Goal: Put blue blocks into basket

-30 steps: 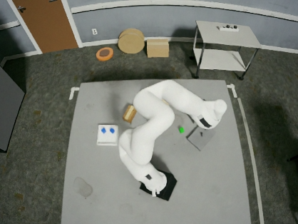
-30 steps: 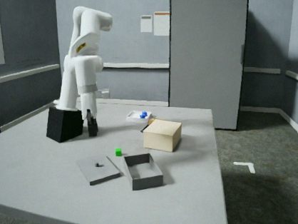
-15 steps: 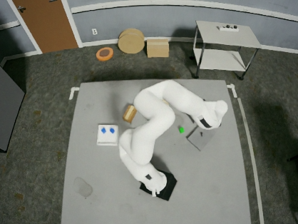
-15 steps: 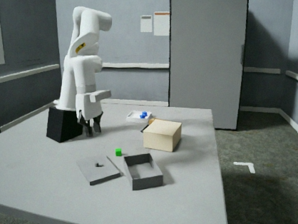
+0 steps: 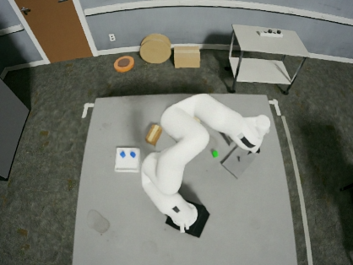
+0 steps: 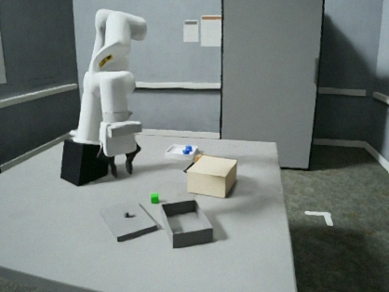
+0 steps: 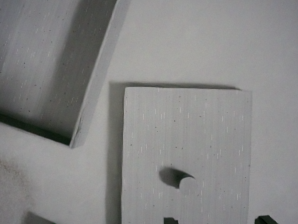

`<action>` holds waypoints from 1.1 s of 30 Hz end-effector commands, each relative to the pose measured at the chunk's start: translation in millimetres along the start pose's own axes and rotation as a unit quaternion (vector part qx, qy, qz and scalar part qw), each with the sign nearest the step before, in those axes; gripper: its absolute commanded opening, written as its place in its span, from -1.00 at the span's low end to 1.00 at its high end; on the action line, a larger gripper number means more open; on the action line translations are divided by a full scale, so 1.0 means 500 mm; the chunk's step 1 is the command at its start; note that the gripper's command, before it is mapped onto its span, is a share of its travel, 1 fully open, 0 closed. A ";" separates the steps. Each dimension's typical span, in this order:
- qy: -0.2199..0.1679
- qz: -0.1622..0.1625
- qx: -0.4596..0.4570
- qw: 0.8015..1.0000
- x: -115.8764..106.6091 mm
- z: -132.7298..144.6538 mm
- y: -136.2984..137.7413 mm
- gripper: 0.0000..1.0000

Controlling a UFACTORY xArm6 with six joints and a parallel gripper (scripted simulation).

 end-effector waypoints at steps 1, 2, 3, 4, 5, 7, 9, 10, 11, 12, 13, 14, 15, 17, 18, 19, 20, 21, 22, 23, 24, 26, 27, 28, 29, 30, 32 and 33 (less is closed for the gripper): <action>-0.009 0.007 0.013 1.000 -0.003 -0.006 -0.003 -0.08; -0.009 0.007 0.013 1.000 -0.003 -0.006 -0.003 -0.08; -0.009 0.007 0.013 1.000 -0.003 -0.006 -0.003 -0.08; -0.009 0.007 0.013 1.000 -0.003 -0.006 -0.003 -0.08; -0.009 0.007 0.013 1.000 -0.003 -0.006 -0.003 -0.08; -0.009 0.007 0.013 1.000 -0.003 -0.006 -0.003 -0.08; -0.009 0.007 0.013 1.000 -0.003 -0.006 -0.003 -0.13; -0.009 0.007 0.013 1.000 -0.003 -0.006 -0.003 -0.13; -0.009 0.007 0.013 1.000 -0.003 -0.006 -0.003 -0.13; -0.009 0.007 0.013 1.000 -0.003 -0.006 -0.003 -0.13; -0.009 0.007 0.013 1.000 -0.003 -0.006 -0.003 -0.13; -0.009 0.007 0.013 1.000 -0.003 -0.006 -0.003 -0.13; -0.009 0.007 0.013 1.000 -0.003 -0.006 -0.003 -0.13; -0.009 0.007 0.013 1.000 -0.003 -0.006 -0.003 -0.13; -0.009 0.007 0.013 1.000 -0.003 -0.006 -0.003 -0.13; -0.009 0.007 0.013 1.000 -0.003 -0.006 -0.003 -0.13; -0.009 0.007 0.013 1.000 -0.003 -0.006 -0.003 -0.13; -0.009 0.007 0.013 1.000 -0.003 -0.006 -0.003 -0.13; -0.009 0.007 0.013 1.000 -0.003 -0.006 -0.003 -0.13; -0.009 0.007 0.013 1.000 -0.003 -0.006 -0.003 -0.13; -0.009 0.007 0.013 1.000 -0.003 -0.006 -0.003 -0.13; -0.009 0.007 0.013 1.000 -0.003 -0.006 -0.003 -0.13; -0.009 0.007 0.013 1.000 -0.003 -0.006 -0.003 -0.13; -0.009 0.007 0.013 1.000 -0.003 -0.006 -0.003 -0.13; -0.009 0.007 0.013 1.000 -0.003 -0.006 -0.003 -0.13; -0.009 0.007 0.013 1.000 -0.003 -0.006 -0.003 -0.13; -0.009 0.007 0.013 1.000 -0.003 -0.006 -0.003 -0.13; -0.009 0.007 0.013 1.000 -0.003 -0.006 -0.003 -0.13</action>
Point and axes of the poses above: the point where the finger pads meet when closed, its own x axis out along the fingers, its own y axis across the jaws, z = x × y, the point moved 9 cm from there along -x, back along the fingers, and after that the axes turned 6 degrees about x, right-handed, at the moved point
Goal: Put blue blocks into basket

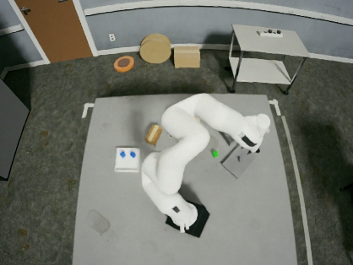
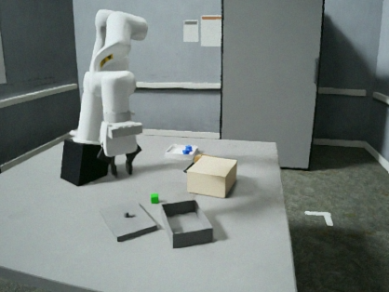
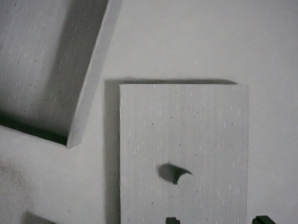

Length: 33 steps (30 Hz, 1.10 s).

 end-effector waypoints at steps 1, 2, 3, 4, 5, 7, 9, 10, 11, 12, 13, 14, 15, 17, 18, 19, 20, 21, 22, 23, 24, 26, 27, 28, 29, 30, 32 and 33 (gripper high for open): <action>0.002 0.000 0.000 1.000 -0.004 -0.002 0.000 -0.13; 0.002 0.000 0.000 1.000 -0.004 -0.002 0.000 -0.13; 0.002 0.000 0.000 1.000 -0.004 -0.002 0.000 -0.13; 0.002 0.000 0.000 1.000 -0.004 -0.002 0.000 -0.13; 0.002 0.000 0.000 1.000 -0.004 -0.002 0.000 -0.13; 0.002 0.000 0.000 1.000 -0.004 -0.002 0.000 -0.13; 0.002 0.000 0.000 1.000 -0.004 -0.002 0.000 -0.13; 0.002 0.000 0.000 1.000 -0.004 -0.002 0.000 -0.13; 0.002 0.000 0.000 1.000 -0.003 -0.002 0.000 -0.13; 0.002 0.000 0.000 1.000 -0.003 -0.002 0.000 -0.13; 0.002 0.000 0.000 1.000 -0.003 -0.002 0.000 -0.13; 0.002 0.000 0.000 1.000 -0.002 -0.002 0.000 -0.13; 0.002 0.000 0.000 1.000 -0.001 -0.002 0.000 -0.13; 0.002 0.000 0.000 1.000 0.001 -0.002 0.000 -0.13; 0.002 0.000 0.000 1.000 0.003 -0.002 0.000 -0.13; 0.002 0.000 0.000 1.000 0.006 -0.002 0.000 -0.13; 0.002 0.000 0.000 1.000 0.009 -0.002 0.000 -0.13; 0.002 0.000 0.000 1.000 0.009 -0.002 0.000 -0.13; 0.002 0.000 0.000 1.000 0.009 -0.002 0.000 -0.13; 0.002 0.000 0.000 1.000 0.012 -0.002 0.000 -0.13; 0.002 0.000 0.000 1.000 0.015 -0.003 0.000 -0.13; 0.002 0.000 0.000 1.000 0.024 -0.003 0.000 -0.13; 0.002 0.000 0.000 1.000 0.029 -0.003 0.000 -0.13; 0.002 0.000 0.000 1.000 0.034 -0.003 0.000 -0.13; 0.002 0.000 0.000 1.000 0.040 -0.003 0.000 -0.13; 0.002 0.000 0.000 1.000 0.046 -0.003 0.000 -0.13; 0.002 0.000 0.000 1.000 0.059 -0.003 0.000 -0.13; 0.002 0.000 0.000 1.000 0.066 -0.003 0.000 -0.13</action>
Point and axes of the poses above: the point where the finger pads meet when closed, its own x axis out along the fingers, its own y axis across the jaws, z = x × y, the point moved 9 cm from there along -x, back along the fingers, and after that the axes turned 6 degrees about x, right-handed, at the moved point
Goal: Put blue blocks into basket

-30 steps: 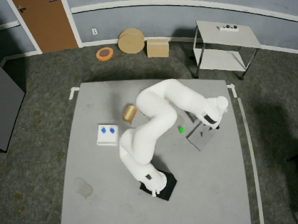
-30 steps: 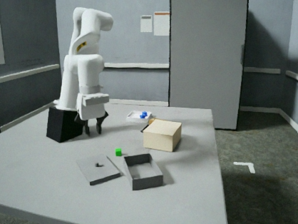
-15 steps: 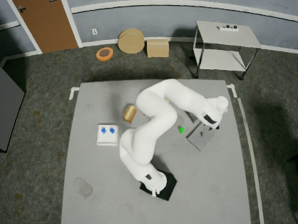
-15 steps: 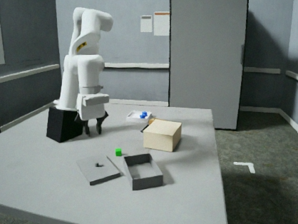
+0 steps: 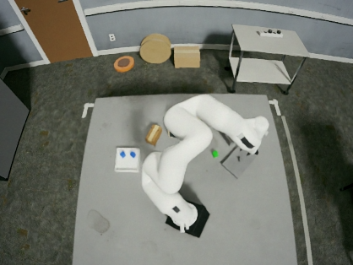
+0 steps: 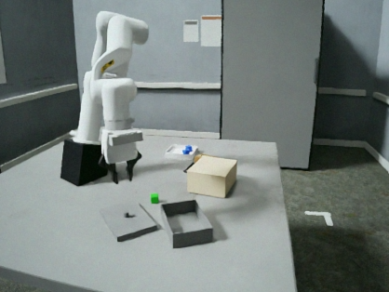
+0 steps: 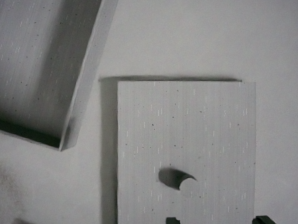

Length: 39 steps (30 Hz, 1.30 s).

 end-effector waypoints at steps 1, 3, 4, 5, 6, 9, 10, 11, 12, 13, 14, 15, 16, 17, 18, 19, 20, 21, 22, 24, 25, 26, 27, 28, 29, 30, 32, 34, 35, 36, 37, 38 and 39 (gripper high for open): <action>0.002 0.000 0.000 1.000 0.028 -0.003 0.000 -0.13; 0.002 0.000 0.000 1.000 0.043 -0.003 0.000 -0.13; 0.002 0.000 0.000 1.000 0.050 -0.003 0.000 -0.13; 0.002 0.000 0.000 1.000 0.050 -0.003 0.000 -0.13; 0.002 0.000 0.000 1.000 0.050 -0.003 0.000 -0.13; 0.002 0.000 0.000 1.000 0.073 -0.004 0.000 -0.13; 0.002 0.000 0.000 1.000 0.081 -0.004 0.000 -0.13; 0.002 0.000 0.000 1.000 0.088 -0.004 0.000 -0.13; 0.002 0.000 0.000 1.000 0.096 -0.004 0.000 -0.13; 0.002 0.000 0.000 1.000 0.103 -0.004 0.000 -0.13; 0.002 0.000 0.000 1.000 0.110 -0.004 0.000 -0.13; 0.002 0.000 0.000 1.000 0.117 -0.004 0.000 -0.13; 0.002 0.000 0.000 1.000 0.124 -0.004 0.000 -0.13; 0.002 0.000 0.000 1.000 0.130 -0.004 0.000 -0.13; 0.002 0.000 0.000 1.000 0.137 -0.004 0.000 -0.13; 0.002 0.000 0.000 1.000 0.143 -0.004 0.000 -0.13; 0.002 0.000 0.000 1.000 0.148 -0.004 0.000 -0.13; 0.002 0.000 0.000 1.000 0.154 -0.004 0.000 -0.13; 0.002 0.000 0.000 1.000 0.154 -0.004 0.000 -0.13; 0.002 0.000 0.000 1.000 0.159 -0.004 0.000 -0.13; 0.002 0.000 0.000 1.000 0.164 -0.004 0.000 -0.13; 0.002 0.000 0.000 1.000 0.168 -0.004 0.000 -0.13; 0.002 0.000 0.000 1.000 0.172 -0.004 0.000 -0.13; 0.002 0.000 0.000 1.000 0.176 -0.004 0.000 -0.13; 0.002 0.000 0.000 1.000 0.179 -0.005 0.000 -0.13; 0.002 0.000 0.000 1.000 0.182 -0.005 0.000 -0.13; 0.002 0.000 0.000 1.000 0.187 -0.005 0.000 -0.13; 0.002 0.000 0.000 1.000 0.191 -0.005 0.000 -0.13; 0.002 0.000 0.000 1.000 0.192 -0.005 0.000 -0.13; 0.002 0.000 0.000 1.000 0.193 -0.005 0.000 -0.13; 0.002 0.000 0.000 1.000 0.194 -0.005 0.000 -0.13; 0.002 0.000 0.000 1.000 0.194 -0.005 0.000 -0.13; 0.002 0.000 0.000 1.000 0.194 -0.005 0.000 -0.13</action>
Point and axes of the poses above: the point where the finger pads meet when closed, its own x axis out along the fingers, its own y axis across the jaws, z = x × y, the point moved 9 cm from there along -x, back along the fingers, and after that the axes turned 6 degrees about x, right-handed, at the moved point
